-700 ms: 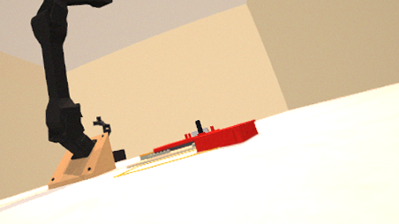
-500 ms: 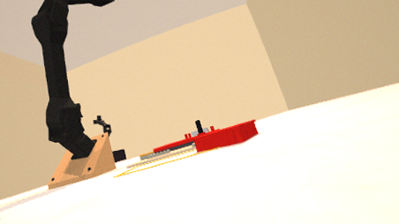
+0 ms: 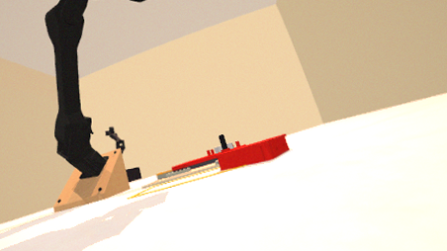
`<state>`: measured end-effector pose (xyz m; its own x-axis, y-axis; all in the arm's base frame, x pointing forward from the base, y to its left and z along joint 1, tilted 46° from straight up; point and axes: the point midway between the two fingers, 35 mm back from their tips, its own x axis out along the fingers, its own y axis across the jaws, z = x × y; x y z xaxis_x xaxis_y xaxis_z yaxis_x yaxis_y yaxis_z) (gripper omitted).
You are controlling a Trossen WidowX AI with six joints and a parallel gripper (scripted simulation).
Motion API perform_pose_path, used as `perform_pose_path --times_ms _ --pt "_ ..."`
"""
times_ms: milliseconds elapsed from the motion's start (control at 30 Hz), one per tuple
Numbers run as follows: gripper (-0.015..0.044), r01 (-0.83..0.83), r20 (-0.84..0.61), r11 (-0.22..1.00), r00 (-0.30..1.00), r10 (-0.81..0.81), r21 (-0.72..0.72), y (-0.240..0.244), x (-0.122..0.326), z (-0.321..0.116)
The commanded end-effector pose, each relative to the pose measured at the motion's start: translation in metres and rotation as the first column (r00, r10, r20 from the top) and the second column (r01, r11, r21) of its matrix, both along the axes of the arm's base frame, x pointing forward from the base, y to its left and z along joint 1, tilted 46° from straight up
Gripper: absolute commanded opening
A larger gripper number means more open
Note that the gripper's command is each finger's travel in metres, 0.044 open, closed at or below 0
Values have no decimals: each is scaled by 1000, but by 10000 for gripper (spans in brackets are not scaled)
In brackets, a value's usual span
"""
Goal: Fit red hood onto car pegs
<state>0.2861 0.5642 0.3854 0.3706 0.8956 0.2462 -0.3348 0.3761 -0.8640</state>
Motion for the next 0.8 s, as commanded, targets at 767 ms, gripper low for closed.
perform_pose_path --times_ms 767 --pt "440 686 -726 495 -71 -684 -533 -297 209 -205"
